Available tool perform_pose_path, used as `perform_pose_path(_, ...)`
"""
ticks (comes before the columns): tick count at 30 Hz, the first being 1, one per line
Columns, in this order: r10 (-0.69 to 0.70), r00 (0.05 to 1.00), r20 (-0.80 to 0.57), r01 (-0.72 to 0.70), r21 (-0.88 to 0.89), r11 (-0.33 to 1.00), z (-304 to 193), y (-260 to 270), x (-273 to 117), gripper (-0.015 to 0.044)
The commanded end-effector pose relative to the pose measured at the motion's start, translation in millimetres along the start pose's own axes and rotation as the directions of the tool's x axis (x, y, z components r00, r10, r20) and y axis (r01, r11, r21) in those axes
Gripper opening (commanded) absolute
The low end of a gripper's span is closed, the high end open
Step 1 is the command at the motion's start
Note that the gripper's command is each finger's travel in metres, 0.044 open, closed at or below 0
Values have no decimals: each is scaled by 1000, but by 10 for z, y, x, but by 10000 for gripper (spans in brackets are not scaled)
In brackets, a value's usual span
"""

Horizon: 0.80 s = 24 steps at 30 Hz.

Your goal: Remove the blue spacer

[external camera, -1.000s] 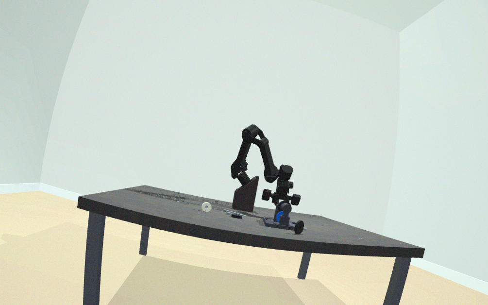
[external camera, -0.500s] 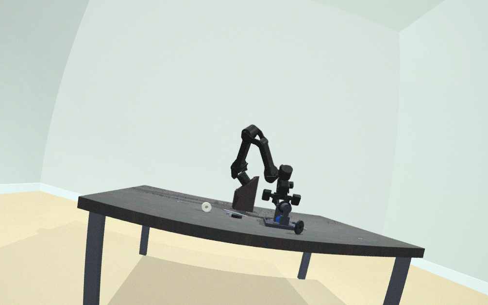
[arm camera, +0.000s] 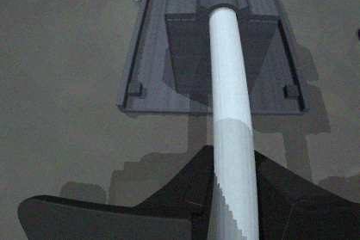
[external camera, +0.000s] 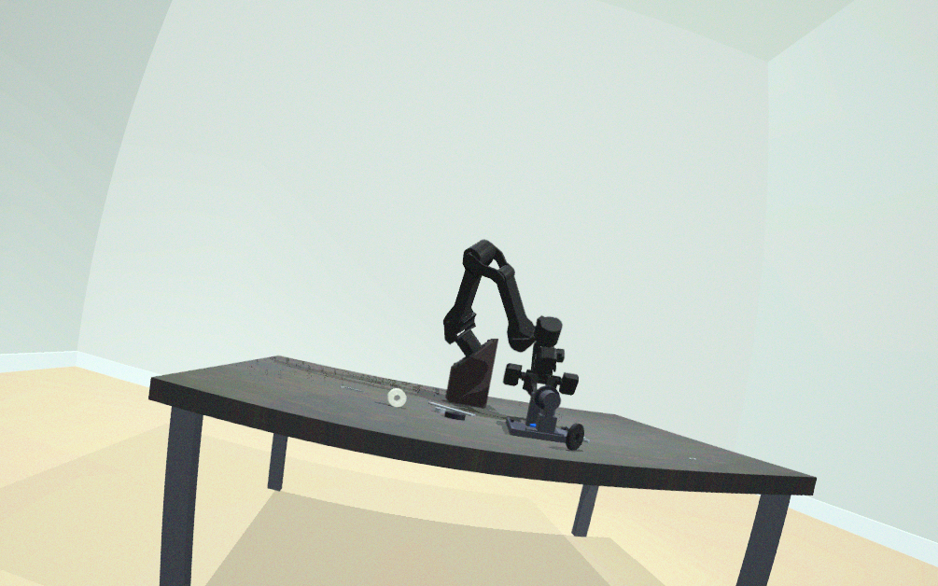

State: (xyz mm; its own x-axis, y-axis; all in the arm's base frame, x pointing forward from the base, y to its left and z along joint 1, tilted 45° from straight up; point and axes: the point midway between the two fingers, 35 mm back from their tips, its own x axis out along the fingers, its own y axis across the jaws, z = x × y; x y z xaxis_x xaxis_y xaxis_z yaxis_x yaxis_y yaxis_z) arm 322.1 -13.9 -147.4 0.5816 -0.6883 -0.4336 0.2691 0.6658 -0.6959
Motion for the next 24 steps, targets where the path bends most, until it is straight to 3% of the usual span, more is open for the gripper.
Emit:
perform_pose_path(1, 0, 1000, 3, 0, 3, 1000, 30, -1, 21, 0)
perform_pose_path(24, 5, 1000, 2, -5, -18, 1000, 19, 5, 13, 0)
